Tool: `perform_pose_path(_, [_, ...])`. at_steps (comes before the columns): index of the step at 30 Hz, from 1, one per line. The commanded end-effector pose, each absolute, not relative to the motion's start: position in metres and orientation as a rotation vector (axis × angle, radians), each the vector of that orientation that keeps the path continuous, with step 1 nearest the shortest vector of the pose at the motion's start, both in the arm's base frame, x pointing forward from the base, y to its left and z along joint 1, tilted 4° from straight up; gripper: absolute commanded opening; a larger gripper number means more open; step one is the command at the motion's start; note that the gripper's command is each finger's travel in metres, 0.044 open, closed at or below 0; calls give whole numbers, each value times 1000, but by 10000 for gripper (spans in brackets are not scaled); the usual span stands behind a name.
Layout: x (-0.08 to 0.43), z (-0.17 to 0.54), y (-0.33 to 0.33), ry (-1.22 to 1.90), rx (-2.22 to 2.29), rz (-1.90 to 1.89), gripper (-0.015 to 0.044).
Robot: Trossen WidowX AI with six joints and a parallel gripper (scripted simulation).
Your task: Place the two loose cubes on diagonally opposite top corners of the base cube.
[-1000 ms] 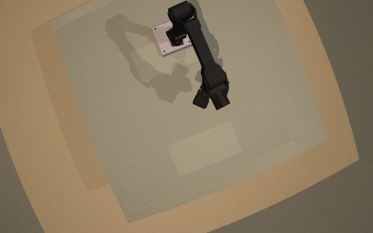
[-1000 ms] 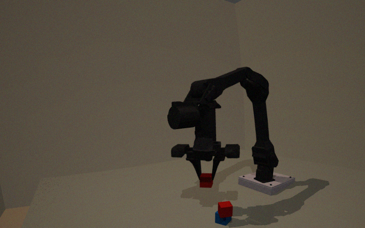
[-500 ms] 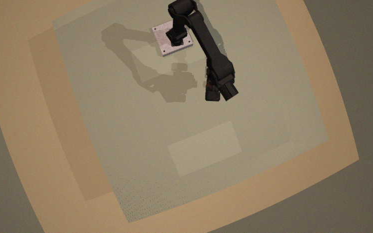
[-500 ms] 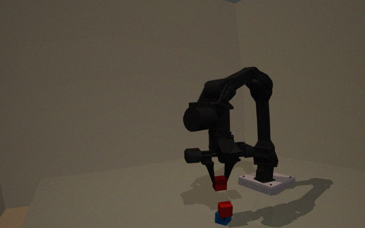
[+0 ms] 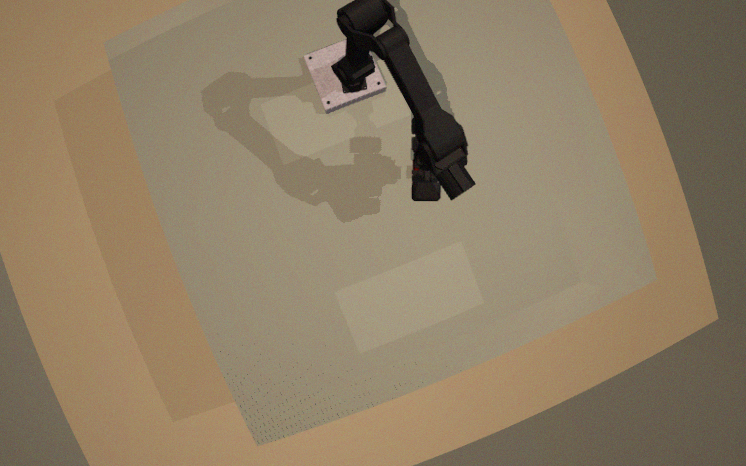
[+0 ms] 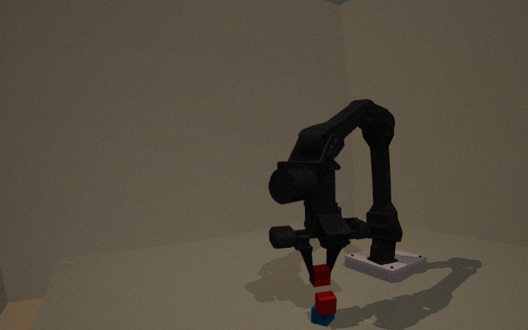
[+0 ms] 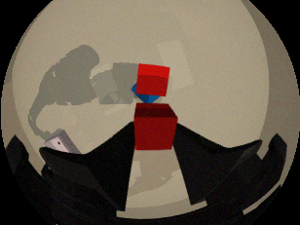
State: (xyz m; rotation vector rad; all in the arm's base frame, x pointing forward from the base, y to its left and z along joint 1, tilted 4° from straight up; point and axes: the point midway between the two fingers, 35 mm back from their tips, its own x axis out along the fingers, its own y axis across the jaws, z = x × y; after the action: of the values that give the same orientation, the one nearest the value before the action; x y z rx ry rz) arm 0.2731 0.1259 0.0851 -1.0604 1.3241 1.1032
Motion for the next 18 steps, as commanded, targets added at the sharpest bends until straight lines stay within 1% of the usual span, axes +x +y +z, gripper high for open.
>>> perform_pose_path(1, [270, 74, 126, 1327, -1061, 1115, 105])
perform_pose_path(18, [270, 69, 126, 1327, -1061, 1114, 105])
